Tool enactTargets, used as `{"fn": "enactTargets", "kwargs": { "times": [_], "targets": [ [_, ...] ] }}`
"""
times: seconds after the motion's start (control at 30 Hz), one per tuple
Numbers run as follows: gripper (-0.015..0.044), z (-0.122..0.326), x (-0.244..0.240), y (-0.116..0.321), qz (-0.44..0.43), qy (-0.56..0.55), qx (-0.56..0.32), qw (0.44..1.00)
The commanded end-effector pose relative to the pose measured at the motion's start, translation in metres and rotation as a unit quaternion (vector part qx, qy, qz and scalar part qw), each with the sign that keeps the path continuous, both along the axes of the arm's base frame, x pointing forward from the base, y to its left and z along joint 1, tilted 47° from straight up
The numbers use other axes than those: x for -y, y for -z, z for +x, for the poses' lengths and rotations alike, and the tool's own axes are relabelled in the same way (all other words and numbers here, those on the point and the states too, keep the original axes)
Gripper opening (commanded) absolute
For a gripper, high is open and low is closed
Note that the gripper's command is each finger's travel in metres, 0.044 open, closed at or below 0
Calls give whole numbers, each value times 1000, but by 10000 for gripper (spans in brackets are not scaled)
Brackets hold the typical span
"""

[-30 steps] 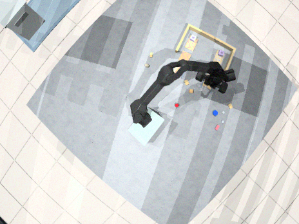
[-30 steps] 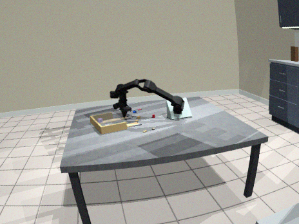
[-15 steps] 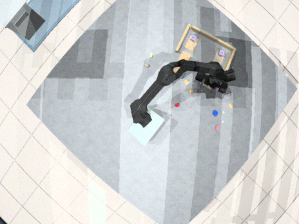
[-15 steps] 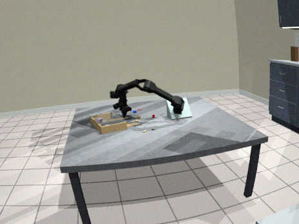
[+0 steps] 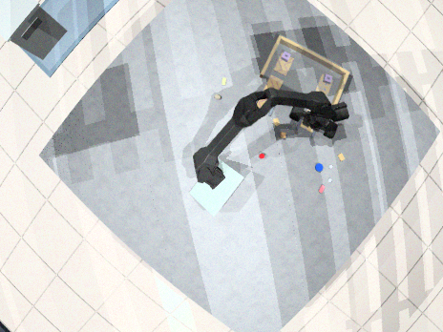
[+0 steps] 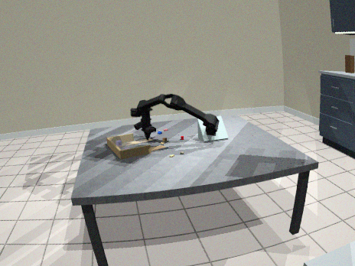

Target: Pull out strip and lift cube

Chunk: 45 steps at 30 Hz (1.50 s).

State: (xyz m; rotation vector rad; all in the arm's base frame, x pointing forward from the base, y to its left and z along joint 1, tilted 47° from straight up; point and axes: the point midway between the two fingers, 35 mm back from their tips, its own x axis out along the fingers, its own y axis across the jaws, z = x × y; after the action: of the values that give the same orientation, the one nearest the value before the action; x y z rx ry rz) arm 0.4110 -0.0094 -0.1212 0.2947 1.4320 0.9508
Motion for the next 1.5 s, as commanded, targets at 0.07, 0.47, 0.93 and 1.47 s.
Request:
{"fn": "enactTargets", "kwargs": {
  "times": [0.07, 0.47, 0.93, 1.47],
  "targets": [
    [0, -1, -2, 1, 2, 2, -2, 1000],
    [0, -1, -2, 1, 2, 2, -2, 1000],
    [0, -1, -3, 3, 2, 2, -2, 1000],
    [0, 0, -4, 4, 2, 2, -2, 1000]
  ]
}}
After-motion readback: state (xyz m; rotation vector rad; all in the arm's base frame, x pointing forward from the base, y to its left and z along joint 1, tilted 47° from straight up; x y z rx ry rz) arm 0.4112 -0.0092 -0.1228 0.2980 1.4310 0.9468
